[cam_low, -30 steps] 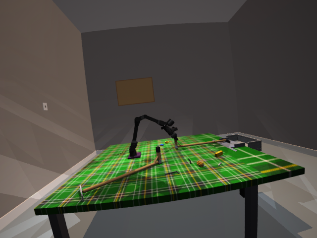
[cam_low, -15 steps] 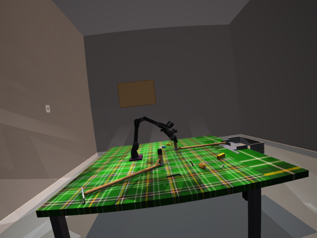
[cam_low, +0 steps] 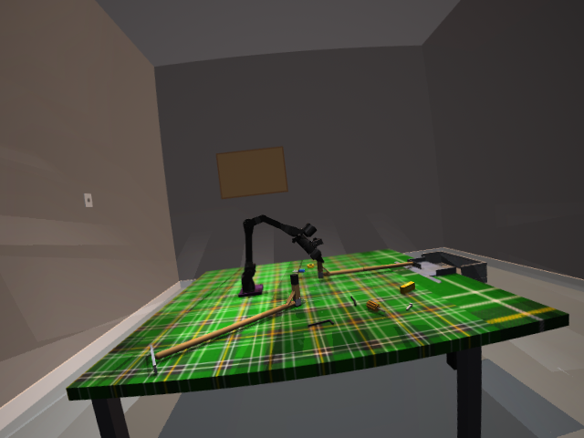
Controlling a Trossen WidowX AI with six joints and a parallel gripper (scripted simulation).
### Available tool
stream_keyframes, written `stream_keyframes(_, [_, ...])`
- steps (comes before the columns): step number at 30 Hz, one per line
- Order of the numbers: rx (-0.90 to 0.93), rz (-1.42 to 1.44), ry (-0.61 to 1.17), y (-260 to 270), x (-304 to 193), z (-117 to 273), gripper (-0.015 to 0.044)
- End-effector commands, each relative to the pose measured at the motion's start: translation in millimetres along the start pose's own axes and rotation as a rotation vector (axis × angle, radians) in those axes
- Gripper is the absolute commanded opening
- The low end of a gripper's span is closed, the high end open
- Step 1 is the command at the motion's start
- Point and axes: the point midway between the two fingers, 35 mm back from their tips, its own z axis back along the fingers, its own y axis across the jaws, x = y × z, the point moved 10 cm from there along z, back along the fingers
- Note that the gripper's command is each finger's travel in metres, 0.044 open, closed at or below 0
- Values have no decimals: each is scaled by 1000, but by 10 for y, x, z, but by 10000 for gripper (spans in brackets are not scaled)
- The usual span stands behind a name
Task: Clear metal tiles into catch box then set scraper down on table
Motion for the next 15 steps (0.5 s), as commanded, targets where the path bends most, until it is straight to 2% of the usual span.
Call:
stream_keyframes(1, [-3, -4, -11, 1, -51, 68, 0])
stream_keyframes(15, [-2, -3, -11, -3, -230, 178, 0])
